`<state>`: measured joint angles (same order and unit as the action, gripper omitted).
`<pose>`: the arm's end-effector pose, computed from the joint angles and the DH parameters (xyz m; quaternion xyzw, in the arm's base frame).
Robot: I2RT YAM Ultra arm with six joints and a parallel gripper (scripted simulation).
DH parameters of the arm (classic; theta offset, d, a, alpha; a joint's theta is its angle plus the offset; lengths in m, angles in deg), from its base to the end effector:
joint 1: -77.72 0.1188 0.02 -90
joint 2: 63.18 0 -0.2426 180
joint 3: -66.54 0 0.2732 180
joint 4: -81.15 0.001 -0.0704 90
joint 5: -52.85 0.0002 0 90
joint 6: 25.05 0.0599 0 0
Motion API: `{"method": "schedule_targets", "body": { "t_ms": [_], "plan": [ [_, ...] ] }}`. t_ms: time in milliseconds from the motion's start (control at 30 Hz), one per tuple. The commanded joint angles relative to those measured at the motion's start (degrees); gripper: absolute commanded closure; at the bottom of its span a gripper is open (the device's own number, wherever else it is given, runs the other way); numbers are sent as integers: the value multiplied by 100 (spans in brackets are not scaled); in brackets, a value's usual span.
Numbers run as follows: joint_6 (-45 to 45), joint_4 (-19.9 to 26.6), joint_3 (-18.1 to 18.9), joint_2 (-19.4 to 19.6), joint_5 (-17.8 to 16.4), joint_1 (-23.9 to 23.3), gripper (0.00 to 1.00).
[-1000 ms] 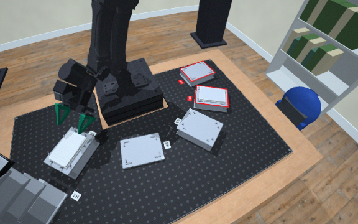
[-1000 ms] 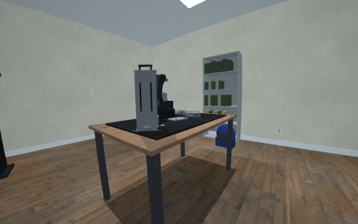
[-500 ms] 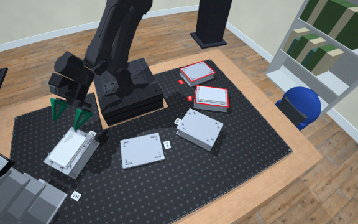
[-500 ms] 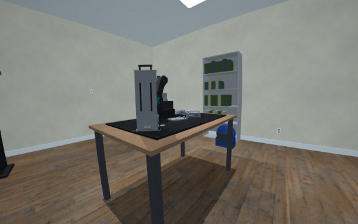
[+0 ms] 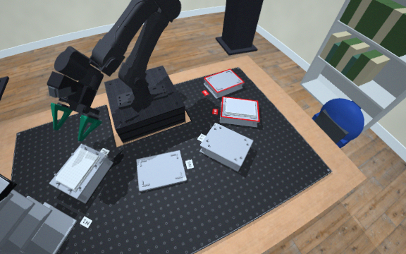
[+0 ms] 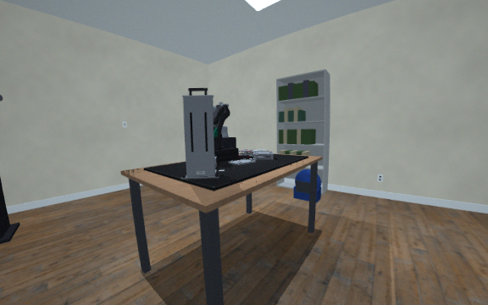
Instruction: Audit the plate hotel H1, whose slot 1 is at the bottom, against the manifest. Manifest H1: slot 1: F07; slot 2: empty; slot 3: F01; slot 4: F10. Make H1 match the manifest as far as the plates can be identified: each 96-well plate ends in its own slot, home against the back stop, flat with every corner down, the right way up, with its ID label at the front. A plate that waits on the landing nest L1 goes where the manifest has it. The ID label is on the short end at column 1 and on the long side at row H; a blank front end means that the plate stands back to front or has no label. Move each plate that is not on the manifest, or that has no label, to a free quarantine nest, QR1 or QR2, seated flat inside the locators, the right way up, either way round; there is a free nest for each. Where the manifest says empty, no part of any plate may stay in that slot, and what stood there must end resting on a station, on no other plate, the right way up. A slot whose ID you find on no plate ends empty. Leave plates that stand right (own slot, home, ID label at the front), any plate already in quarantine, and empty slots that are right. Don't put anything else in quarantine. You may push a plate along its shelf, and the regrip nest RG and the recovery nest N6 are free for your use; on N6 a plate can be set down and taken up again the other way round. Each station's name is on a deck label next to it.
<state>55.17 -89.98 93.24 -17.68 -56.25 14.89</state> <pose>0.1192 -0.1872 0.1446 0.3000 0.7933 -0.1878 0.4953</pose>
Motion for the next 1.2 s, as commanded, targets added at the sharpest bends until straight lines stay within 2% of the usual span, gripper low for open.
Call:
{"method": "schedule_targets", "body": {
  "t_ms": [0, 500, 767, 1067, 1167],
  "plan": [
    [-14, 299, 114, -74, -32, -4, 0],
    [-39, 1506, 964, -422, -74, -51, 0],
    [-46, 1831, 1250, -459, -85, -65, 0],
    [-779, 2445, 1877, 106, 152, 681, 0],
    [-854, 2513, 1952, 177, 184, 766, 0]
  ]
}}
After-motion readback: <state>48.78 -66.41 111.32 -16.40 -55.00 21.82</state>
